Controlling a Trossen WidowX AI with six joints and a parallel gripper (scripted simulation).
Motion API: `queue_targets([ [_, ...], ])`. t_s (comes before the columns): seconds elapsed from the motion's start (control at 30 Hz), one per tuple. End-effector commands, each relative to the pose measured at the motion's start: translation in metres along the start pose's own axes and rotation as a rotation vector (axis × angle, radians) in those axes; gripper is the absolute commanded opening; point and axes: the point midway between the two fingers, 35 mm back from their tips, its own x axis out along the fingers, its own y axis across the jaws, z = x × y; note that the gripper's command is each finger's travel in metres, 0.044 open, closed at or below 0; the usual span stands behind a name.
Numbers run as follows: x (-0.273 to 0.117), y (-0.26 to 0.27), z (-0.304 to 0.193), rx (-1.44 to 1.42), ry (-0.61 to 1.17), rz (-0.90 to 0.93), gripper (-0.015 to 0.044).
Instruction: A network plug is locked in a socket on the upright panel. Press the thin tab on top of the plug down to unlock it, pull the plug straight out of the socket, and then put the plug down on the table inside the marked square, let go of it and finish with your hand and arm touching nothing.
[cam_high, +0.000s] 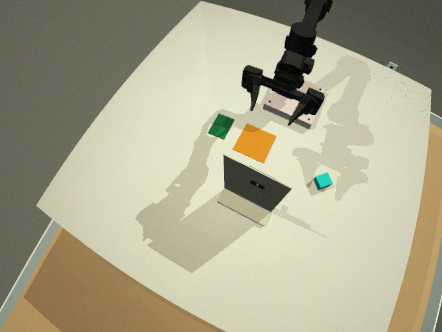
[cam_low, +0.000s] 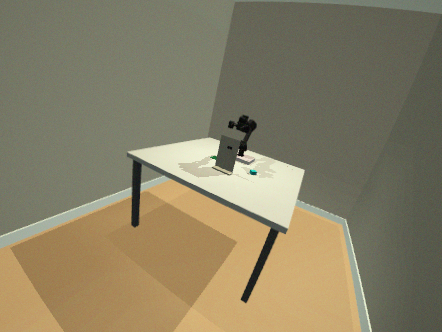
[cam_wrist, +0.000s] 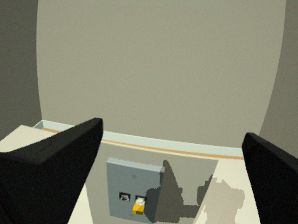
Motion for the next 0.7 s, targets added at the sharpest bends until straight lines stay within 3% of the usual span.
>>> queue_targets([
  [0.0, 0.0, 0.0, -0.001, 0.006, 0.0, 0.001, 0.0374],
  [0.27, 0.001, 0.003, -0.027, 0.258, 0.007, 0.03, 0.0164],
  [0.67, -0.005, 0.009, -0.071, 0.671, 0.037, 0.074, 0.0156],
])
